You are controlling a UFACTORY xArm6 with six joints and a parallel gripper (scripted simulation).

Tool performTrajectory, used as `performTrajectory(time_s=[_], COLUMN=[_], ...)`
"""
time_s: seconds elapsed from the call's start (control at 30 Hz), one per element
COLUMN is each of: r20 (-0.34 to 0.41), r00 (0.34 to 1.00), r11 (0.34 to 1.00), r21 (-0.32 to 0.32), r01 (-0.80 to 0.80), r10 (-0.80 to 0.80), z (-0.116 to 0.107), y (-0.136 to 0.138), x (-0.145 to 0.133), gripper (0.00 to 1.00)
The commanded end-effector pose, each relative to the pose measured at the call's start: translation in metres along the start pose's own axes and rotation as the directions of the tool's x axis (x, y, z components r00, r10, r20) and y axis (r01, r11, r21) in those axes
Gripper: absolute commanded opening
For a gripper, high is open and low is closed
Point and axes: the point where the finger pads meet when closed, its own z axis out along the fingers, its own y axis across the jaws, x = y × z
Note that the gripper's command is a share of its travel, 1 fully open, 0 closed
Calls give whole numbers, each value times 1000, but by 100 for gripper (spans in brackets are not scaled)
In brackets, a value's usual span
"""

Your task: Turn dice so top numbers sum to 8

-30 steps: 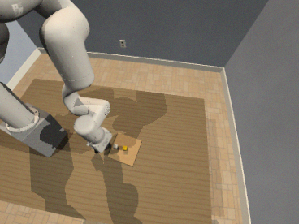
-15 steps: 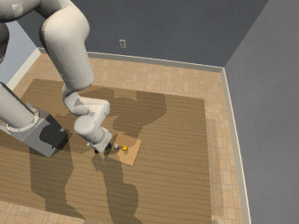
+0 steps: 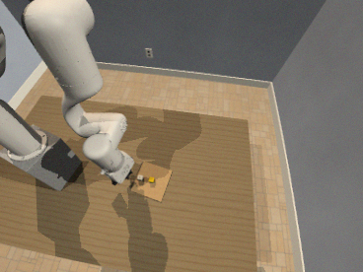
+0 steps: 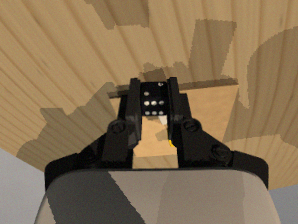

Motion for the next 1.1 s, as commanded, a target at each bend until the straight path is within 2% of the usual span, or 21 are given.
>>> performTrajectory(time_s=[0.0, 0.2, 0.4, 0.9, 0.97, 1.03, 1.07], r20=[-9, -9, -9, -9, -8, -8, -7], r00=[1000, 1000, 1000, 1000, 1000, 1000, 999], r11=[1000, 1000, 1000, 1000, 1000, 1000, 999], r21=[2, 2, 2, 2, -8, -8, -18], r01=[-1, -1, -1, 0, 23, 23, 48], r10=[1, 1, 1, 0, -23, -23, -48], z=[-21, -48, -64, -67, -66, -66, -66], y=[0, 0, 0, 1, 7, 7, 14], x=[0, 0, -1, -1, -14, -14, -28], gripper=[15, 15, 15, 15, 15, 15, 15])
